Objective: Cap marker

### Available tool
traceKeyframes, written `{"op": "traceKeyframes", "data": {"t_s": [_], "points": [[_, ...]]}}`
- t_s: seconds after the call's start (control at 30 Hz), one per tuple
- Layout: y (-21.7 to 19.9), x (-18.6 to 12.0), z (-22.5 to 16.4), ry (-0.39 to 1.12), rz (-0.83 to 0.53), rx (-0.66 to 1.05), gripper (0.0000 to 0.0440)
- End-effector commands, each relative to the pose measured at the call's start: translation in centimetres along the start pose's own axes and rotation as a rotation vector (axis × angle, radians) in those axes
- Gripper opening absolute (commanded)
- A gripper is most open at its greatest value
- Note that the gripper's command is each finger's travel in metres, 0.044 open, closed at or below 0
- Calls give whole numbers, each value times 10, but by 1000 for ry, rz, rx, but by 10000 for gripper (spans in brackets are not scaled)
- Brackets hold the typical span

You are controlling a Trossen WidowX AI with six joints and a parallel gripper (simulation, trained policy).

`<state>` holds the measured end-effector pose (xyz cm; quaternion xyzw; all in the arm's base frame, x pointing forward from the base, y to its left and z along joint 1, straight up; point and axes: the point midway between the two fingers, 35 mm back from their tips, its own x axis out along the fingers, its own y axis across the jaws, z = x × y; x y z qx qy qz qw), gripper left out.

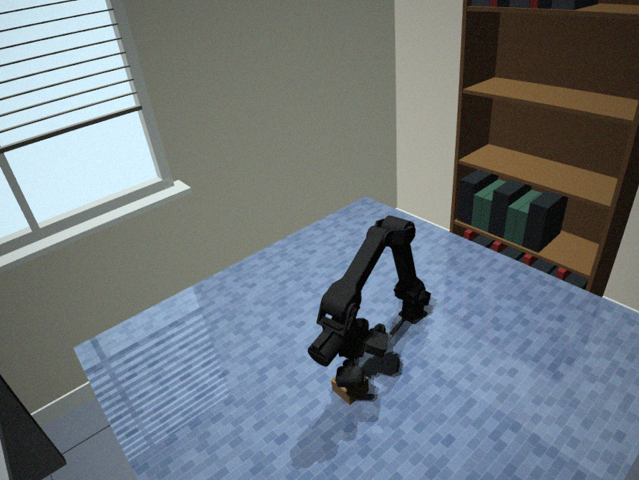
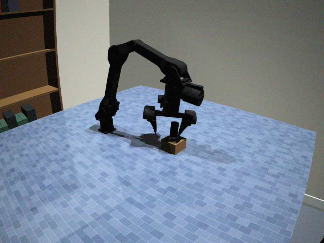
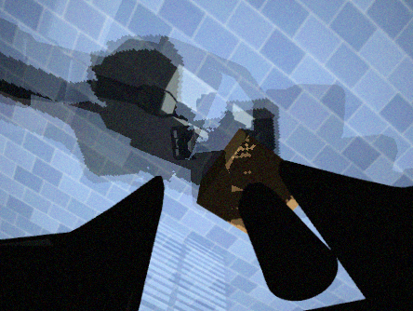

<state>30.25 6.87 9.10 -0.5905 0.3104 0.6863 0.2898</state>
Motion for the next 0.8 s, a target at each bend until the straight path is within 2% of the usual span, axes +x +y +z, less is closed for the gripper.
{"op": "traceKeyframes", "data": {"t_s": [0.0, 0.67, 0.77], "points": [[-1, -5, 2, 5, -36, -13, 440], [-6, -63, 3, 65, -196, -72, 440], [-5, -70, 4, 71, -212, -72, 428]]}}
